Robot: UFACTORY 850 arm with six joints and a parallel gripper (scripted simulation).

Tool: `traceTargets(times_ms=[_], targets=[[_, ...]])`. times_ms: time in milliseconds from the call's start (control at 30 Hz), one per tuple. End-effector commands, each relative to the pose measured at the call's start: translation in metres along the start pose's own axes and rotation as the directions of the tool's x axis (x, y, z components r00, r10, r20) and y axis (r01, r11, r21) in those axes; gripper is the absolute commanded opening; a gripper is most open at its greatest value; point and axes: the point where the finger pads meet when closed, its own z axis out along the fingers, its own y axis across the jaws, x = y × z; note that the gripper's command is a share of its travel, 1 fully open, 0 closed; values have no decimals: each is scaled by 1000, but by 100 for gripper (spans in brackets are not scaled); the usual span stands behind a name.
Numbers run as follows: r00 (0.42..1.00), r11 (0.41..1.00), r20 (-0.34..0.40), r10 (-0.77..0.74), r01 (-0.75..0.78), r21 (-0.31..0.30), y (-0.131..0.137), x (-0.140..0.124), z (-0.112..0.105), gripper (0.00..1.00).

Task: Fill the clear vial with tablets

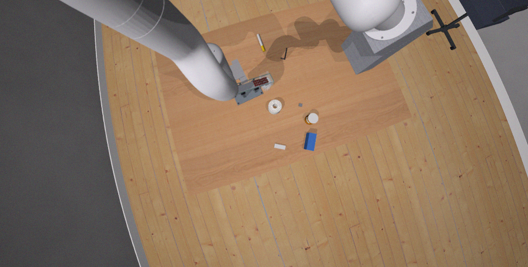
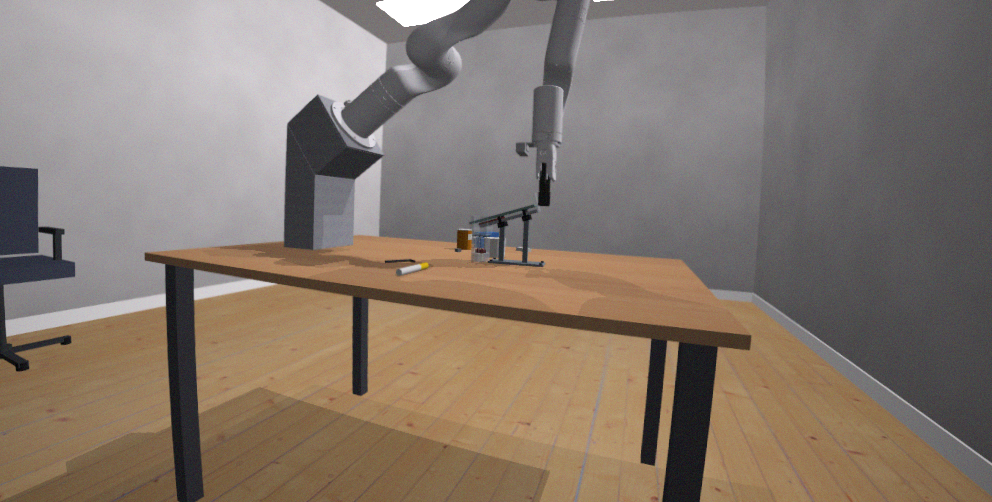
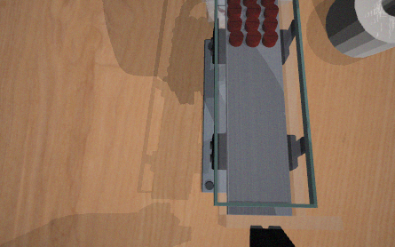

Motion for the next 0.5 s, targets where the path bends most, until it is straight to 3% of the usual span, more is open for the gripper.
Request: traceTargets(times_ms=[0, 267, 400, 467], targets=[[1000, 1000, -1, 0, 0, 0, 0, 0, 0, 0], [1000, 1000, -1, 0, 0, 0, 0, -1, -1, 0], [1000, 1000, -1, 0, 0, 0, 0, -29, -10, 0], [1000, 1000, -1, 0, 0, 0, 0, -31, -10, 0]])
